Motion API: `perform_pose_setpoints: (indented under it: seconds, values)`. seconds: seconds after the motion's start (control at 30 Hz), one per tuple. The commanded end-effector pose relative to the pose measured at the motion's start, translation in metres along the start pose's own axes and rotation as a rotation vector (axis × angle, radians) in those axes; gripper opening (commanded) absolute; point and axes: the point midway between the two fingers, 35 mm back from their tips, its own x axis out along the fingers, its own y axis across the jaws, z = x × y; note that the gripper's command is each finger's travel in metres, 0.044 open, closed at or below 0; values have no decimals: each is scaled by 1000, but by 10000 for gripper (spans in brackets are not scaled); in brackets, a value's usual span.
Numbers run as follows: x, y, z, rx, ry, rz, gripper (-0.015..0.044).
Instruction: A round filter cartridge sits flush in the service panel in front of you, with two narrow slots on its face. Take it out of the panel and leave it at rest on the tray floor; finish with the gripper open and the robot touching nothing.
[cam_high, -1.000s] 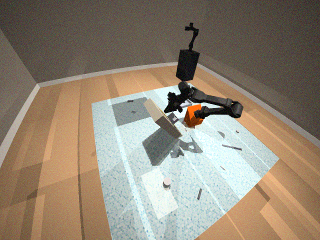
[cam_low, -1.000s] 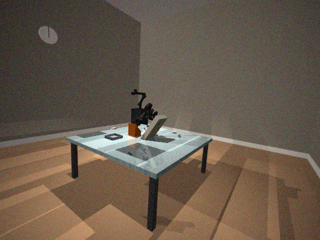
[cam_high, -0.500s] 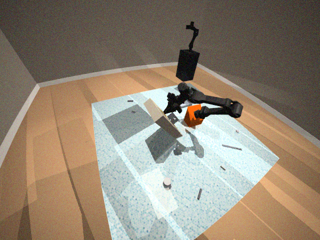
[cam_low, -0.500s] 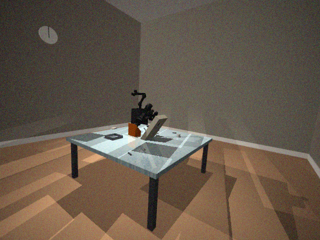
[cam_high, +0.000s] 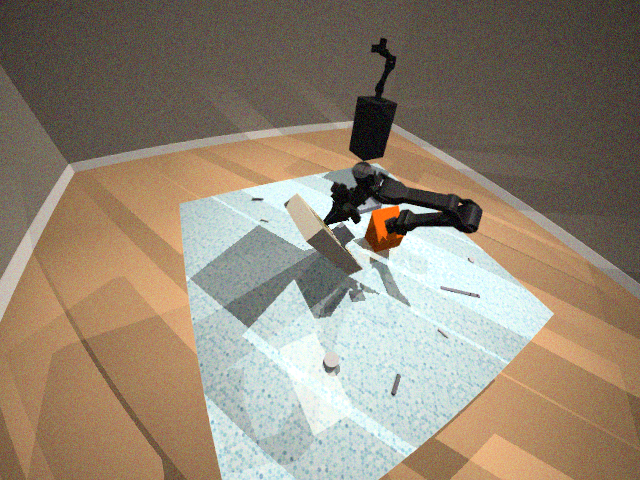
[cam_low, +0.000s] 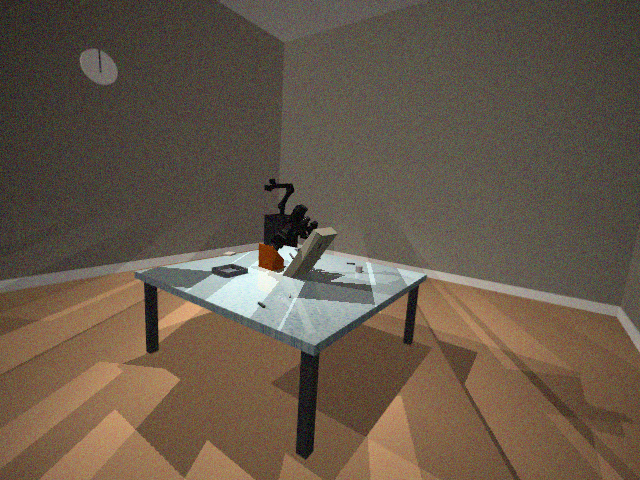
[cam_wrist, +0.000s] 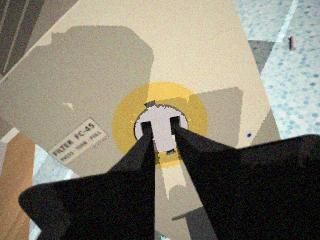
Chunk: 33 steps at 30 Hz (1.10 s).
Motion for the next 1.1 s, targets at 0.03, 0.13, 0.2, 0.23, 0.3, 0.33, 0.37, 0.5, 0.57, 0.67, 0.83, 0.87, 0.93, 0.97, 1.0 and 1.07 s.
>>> perform_pose_setpoints:
  seconds: [0.03, 0.13, 0.2, 0.23, 0.3, 0.33, 0.37, 0.5, 0.57, 0.67, 0.83, 0.87, 0.93, 0.97, 1.0, 1.07]
  values:
    - [0, 1, 2, 2, -3, -2, 90]
    - [0, 1, 2, 2, -3, -2, 90]
    - [0, 1, 2, 2, -3, -2, 90]
    - [0, 1, 2, 2, -3, -2, 90]
    - [0, 1, 2, 2, -3, -2, 90]
    - [0, 1, 2, 2, -3, -2, 90]
    - [1, 1, 2, 2, -3, -2, 90]
    - [3, 2, 2, 2, -3, -2, 90]
    - [3, 1, 2, 2, -3, -2, 90]
    - [3, 1, 2, 2, -3, -2, 90]
    - [3, 1, 2, 2, -3, -2, 90]
    - [3, 1, 2, 2, -3, -2, 90]
    - [3, 1, 2, 2, -3, -2, 90]
    - [3, 1, 2, 2, -3, -2, 90]
    - [3, 1, 2, 2, -3, -2, 90]
    - [3, 1, 2, 2, -3, -2, 90]
